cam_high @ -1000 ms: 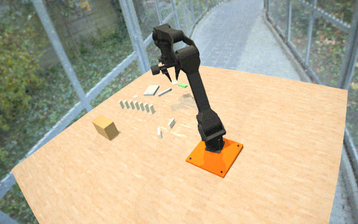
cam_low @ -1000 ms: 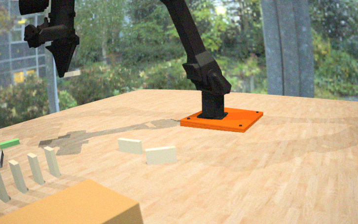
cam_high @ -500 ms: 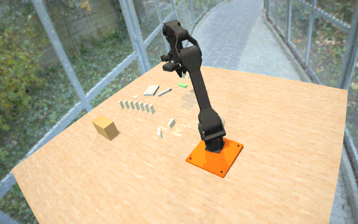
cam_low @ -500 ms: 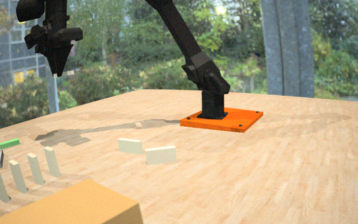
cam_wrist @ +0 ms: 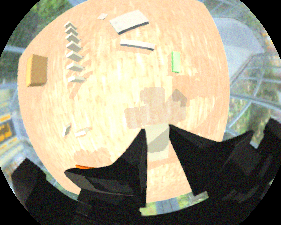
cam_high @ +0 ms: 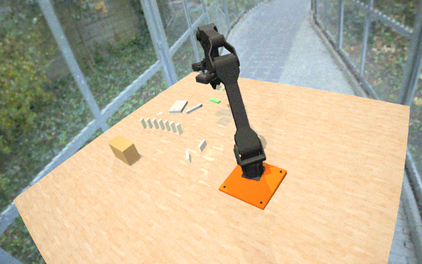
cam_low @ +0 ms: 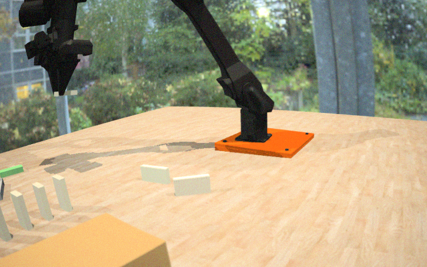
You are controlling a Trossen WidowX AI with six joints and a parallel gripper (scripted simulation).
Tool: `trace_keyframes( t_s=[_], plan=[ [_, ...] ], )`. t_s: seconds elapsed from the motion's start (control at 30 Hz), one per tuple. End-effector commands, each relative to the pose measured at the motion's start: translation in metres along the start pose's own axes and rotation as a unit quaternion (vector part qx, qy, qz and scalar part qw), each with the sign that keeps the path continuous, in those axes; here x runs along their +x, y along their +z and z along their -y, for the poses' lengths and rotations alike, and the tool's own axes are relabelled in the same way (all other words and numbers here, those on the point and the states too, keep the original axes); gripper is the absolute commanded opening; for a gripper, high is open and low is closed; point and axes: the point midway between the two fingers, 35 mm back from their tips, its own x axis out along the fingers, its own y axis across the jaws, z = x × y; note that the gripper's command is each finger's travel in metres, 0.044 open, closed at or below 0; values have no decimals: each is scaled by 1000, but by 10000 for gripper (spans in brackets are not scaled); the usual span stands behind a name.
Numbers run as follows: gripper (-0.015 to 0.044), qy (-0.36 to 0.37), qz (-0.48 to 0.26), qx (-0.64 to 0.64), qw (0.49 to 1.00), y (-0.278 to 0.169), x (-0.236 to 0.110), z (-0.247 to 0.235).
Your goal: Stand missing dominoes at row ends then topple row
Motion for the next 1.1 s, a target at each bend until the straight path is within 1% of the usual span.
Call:
trace_keyframes(
  t_s=[0.0,0.57,1.07],
  plan=[
    [107,0,29,21,999,5,11,7],
    [107,-14,193,95,976,34,43,46],
    [107,-18,310,148,939,37,54,69]
  ],
)
